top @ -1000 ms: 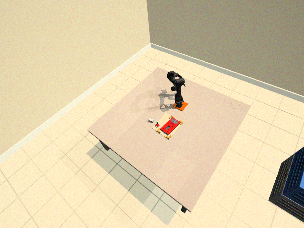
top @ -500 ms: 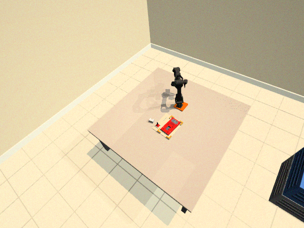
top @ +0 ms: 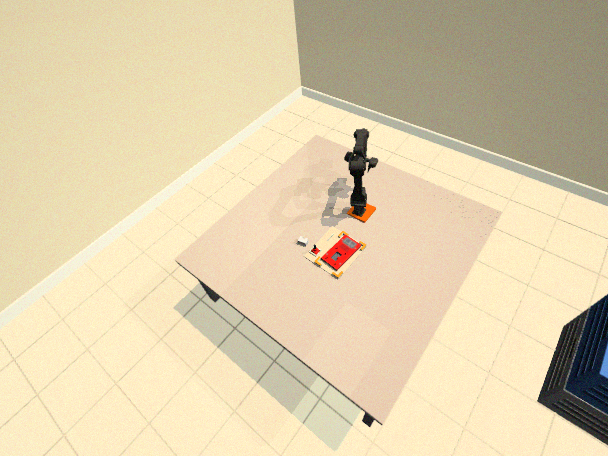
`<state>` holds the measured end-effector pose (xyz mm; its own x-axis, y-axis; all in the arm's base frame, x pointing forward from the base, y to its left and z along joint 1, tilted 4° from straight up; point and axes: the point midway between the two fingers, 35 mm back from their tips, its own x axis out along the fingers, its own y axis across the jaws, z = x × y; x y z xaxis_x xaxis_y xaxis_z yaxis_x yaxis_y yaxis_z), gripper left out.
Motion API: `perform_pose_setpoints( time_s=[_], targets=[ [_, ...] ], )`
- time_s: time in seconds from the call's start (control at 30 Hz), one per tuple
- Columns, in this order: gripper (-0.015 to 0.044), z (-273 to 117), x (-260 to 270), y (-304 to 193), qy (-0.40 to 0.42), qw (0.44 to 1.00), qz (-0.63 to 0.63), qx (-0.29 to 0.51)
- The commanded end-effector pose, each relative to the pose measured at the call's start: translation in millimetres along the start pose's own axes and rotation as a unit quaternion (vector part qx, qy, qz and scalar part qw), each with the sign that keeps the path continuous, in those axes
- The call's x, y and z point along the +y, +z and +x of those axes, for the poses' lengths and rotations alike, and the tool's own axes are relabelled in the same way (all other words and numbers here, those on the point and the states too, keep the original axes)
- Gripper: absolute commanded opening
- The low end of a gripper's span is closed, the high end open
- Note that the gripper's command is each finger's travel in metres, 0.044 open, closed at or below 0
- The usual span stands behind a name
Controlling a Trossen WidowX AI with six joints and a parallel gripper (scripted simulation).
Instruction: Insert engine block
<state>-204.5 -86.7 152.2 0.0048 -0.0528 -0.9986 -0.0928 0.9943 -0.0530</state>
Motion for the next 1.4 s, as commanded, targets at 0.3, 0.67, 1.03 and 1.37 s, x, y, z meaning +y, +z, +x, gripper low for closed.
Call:
perform_pose_setpoints(
  time_s=[0.3,0.67,1.03,1.37],
  targets=[
    [0.0440,1,-91,24,-0.022,1.000,-0.018,-0.008],
    [0.0440,-1,-180,91,-0.032,0.998,-0.049,-0.001],
    [0.0440,3,-240,209,-0.034,0.998,-0.043,-0.008],
    [0.0440,7,-234,361,-0.026,0.999,-0.035,-0.022]
  ],
)
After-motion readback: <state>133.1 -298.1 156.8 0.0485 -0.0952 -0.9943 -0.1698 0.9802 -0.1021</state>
